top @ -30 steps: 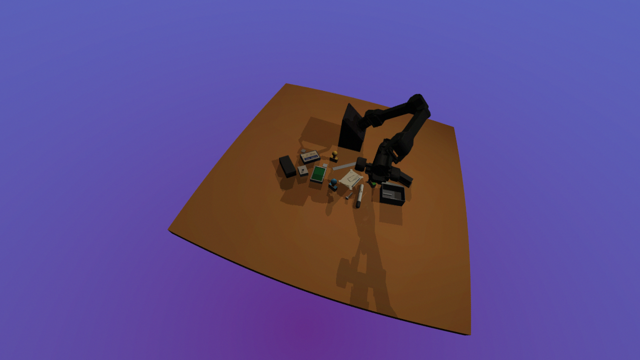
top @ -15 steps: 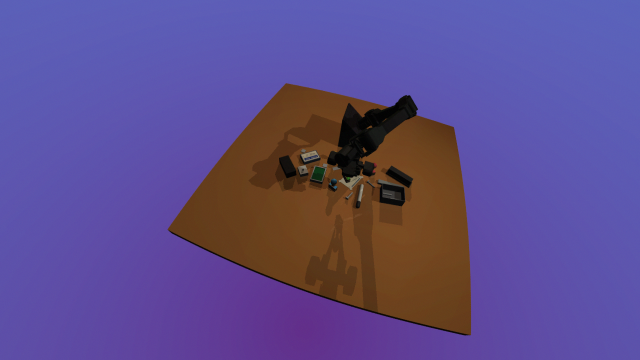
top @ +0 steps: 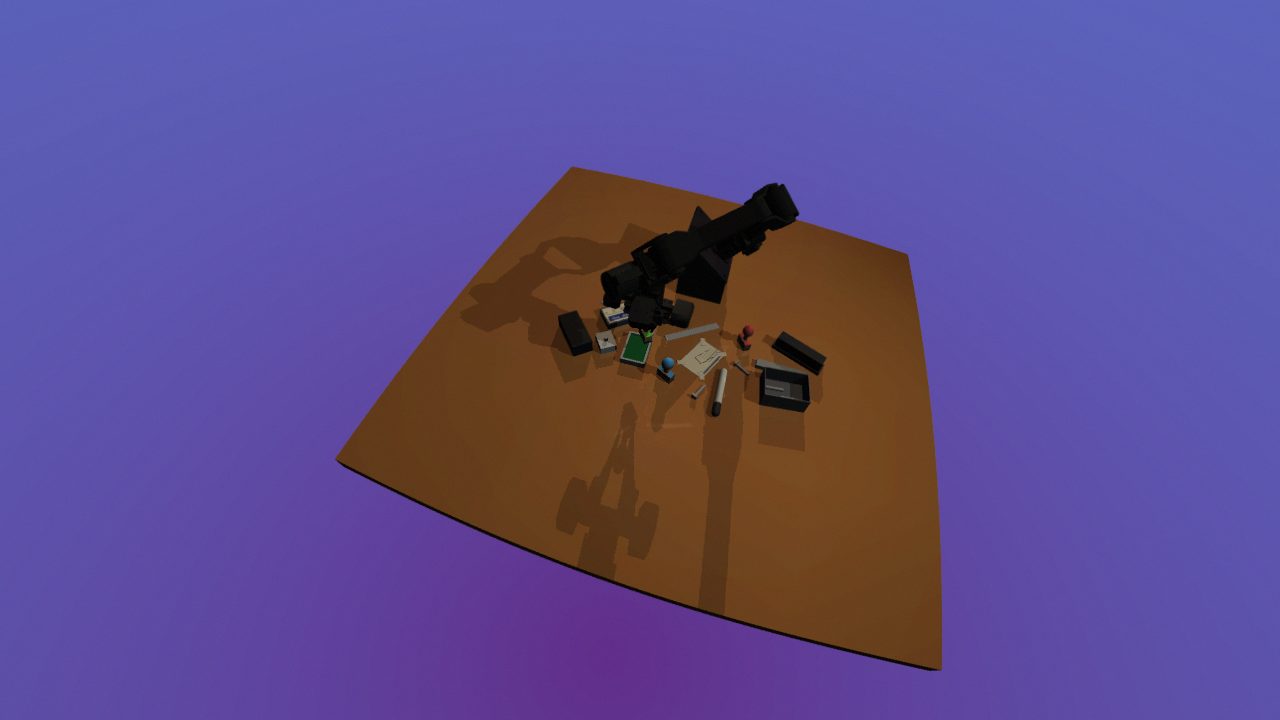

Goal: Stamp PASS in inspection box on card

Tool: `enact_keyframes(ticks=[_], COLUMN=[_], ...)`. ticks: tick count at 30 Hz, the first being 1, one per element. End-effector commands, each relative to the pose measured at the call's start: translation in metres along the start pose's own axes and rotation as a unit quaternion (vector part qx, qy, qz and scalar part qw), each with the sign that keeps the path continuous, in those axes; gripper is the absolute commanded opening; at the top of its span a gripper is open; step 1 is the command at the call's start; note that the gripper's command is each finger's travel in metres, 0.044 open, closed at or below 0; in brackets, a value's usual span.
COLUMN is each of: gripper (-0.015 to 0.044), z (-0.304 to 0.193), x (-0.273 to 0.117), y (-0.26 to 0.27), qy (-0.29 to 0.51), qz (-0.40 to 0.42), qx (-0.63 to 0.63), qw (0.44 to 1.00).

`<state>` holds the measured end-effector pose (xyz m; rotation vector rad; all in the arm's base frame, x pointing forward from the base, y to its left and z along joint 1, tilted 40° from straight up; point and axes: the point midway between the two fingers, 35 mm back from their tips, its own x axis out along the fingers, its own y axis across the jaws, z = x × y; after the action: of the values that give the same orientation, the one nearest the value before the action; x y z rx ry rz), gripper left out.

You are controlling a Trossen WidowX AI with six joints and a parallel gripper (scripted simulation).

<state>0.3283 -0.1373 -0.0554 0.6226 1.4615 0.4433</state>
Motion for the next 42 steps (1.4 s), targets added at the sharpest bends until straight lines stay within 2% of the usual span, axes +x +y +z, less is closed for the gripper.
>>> enact_keyframes(ticks=[1,42], gripper=[0.0,0.0], z=[-0.006,-0.005], x=[-0.001,0.024], y=[-0.019,-0.019], qy=[-0.002,-0.002], qz=[0.001,0.002], qx=[-0.004,-0.004], qw=[1.0,1.0])
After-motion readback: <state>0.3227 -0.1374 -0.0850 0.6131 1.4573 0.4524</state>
